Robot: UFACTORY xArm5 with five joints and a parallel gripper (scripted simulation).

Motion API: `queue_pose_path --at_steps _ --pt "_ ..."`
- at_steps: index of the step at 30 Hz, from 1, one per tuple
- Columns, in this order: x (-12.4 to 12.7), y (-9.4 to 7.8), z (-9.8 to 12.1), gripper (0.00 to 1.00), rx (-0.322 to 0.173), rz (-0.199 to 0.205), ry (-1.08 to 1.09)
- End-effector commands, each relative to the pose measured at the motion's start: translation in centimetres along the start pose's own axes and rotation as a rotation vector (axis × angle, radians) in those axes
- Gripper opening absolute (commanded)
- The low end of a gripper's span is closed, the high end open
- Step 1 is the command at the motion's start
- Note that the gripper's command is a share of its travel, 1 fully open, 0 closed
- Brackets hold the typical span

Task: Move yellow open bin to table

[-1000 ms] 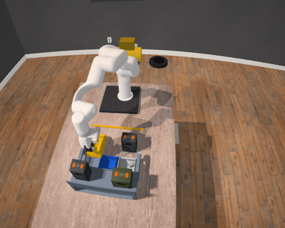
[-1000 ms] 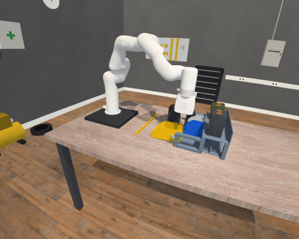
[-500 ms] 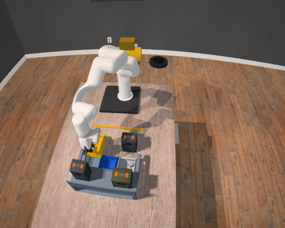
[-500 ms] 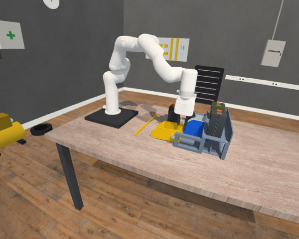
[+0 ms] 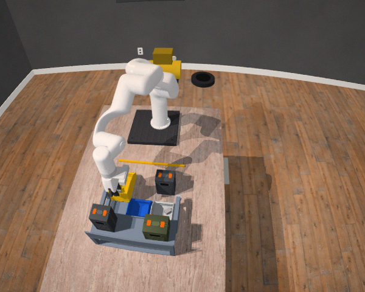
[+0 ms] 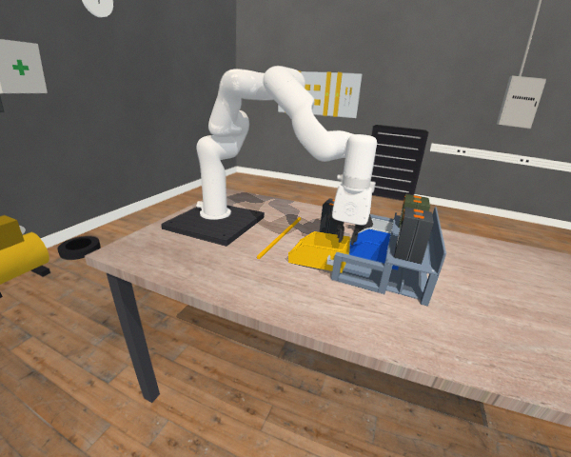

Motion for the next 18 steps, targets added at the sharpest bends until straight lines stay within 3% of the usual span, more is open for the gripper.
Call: queue_pose_path --at_steps 1,18 --pt "0.12 -0.01 -0.01 0.34 -0.001 0.005 0.0" --pt "0.13 -0.91 -0.01 0.34 -0.001 0.005 0.0"
Point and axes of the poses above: the point where the finger pads meet when closed, its own y axis back along the fingers, its own x axis across the jaws, z = x × y, the point moved 3 cm from there along y, back along the fingers, and after that the axes turned 13 degrees about -y, right-handed, at the moved point
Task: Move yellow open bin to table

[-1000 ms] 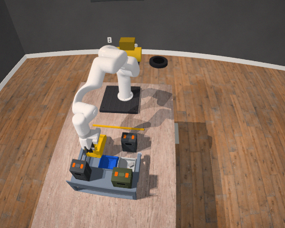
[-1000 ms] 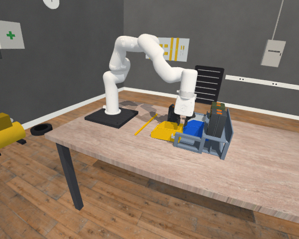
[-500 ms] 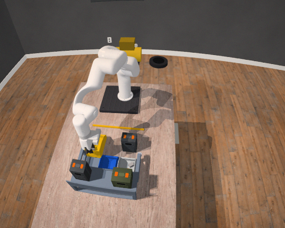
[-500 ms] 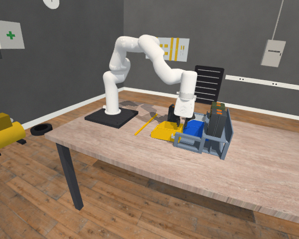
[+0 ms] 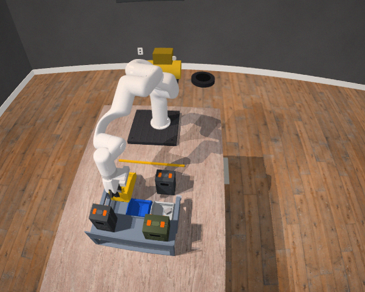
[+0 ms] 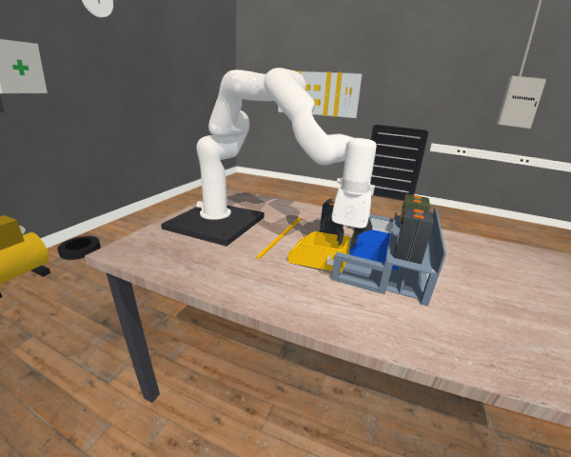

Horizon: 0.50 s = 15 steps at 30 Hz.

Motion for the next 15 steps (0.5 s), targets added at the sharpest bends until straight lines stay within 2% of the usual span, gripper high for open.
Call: queue_pose_path --at_steps 1,15 --pt "0.13 -0.02 -0.01 0.34 -0.001 0.005 0.0" --pt "0.14 -0.75 -0.01 0.34 -0.001 0.005 0.0"
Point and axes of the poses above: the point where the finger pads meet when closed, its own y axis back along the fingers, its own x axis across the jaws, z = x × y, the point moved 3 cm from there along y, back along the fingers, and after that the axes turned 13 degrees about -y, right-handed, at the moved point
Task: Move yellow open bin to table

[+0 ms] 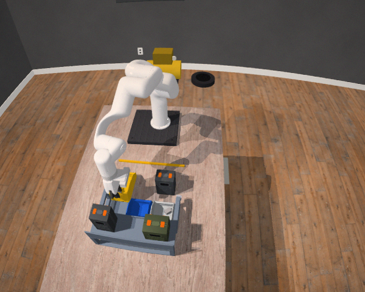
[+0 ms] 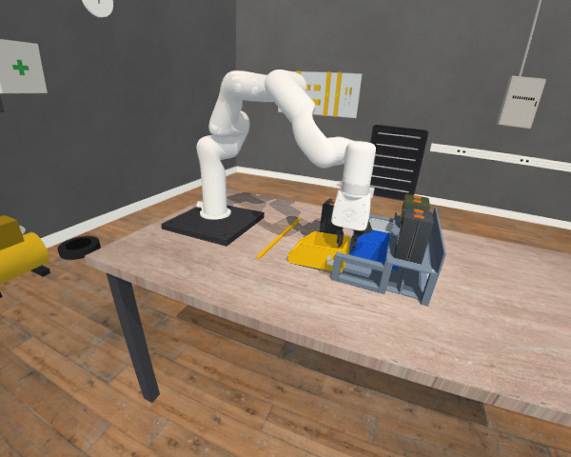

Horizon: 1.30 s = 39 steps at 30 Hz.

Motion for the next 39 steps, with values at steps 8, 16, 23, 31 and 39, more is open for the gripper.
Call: queue_pose_path --at_steps 8,16,23,31,39 --pt "0.12 -0.39 -0.01 0.34 -0.001 0.004 0.0" --pt "0.13 -0.61 -0.01 0.34 -0.001 0.004 0.0" --pt "0.13 -0.61 -0.01 0.34 -0.001 0.004 0.0" --pt "0.13 -0.61 -0.01 0.34 -0.001 0.004 0.0" --pt "0.13 -0.61 0.0 0.12 0.0 0.004 0.0"
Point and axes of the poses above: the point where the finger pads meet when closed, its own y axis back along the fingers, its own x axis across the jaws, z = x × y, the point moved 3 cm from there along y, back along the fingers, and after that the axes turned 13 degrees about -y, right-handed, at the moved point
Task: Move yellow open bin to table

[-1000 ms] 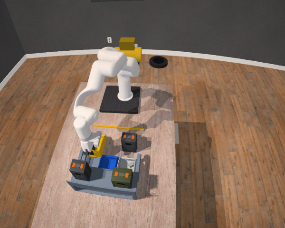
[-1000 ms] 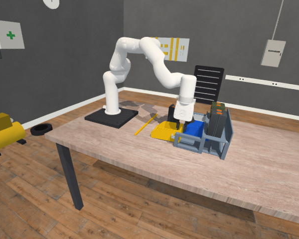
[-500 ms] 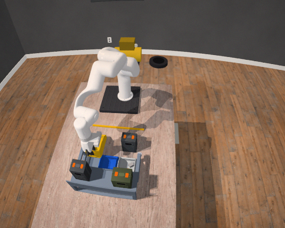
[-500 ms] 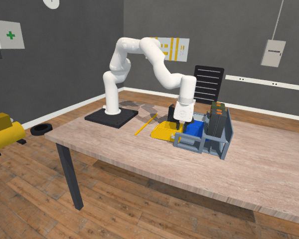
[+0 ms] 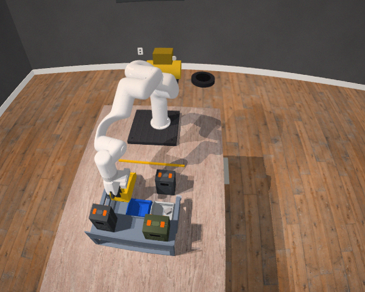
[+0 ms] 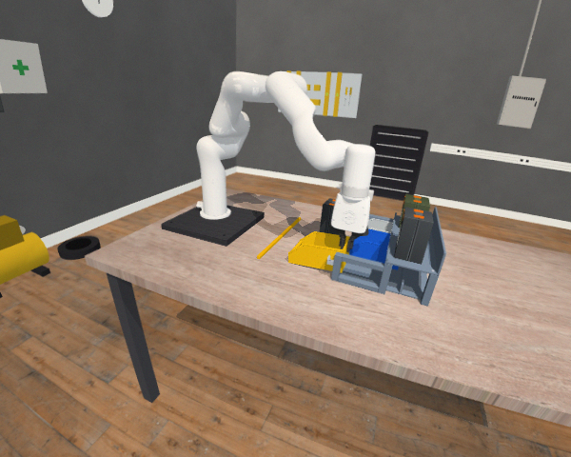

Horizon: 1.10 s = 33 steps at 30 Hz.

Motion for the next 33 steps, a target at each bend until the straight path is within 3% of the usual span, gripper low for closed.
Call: queue_pose_path --at_steps 1,33 --pt "0.12 0.19 0.0 0.12 0.0 0.004 0.0" --pt "0.12 0.19 0.0 0.1 0.0 0.004 0.0"
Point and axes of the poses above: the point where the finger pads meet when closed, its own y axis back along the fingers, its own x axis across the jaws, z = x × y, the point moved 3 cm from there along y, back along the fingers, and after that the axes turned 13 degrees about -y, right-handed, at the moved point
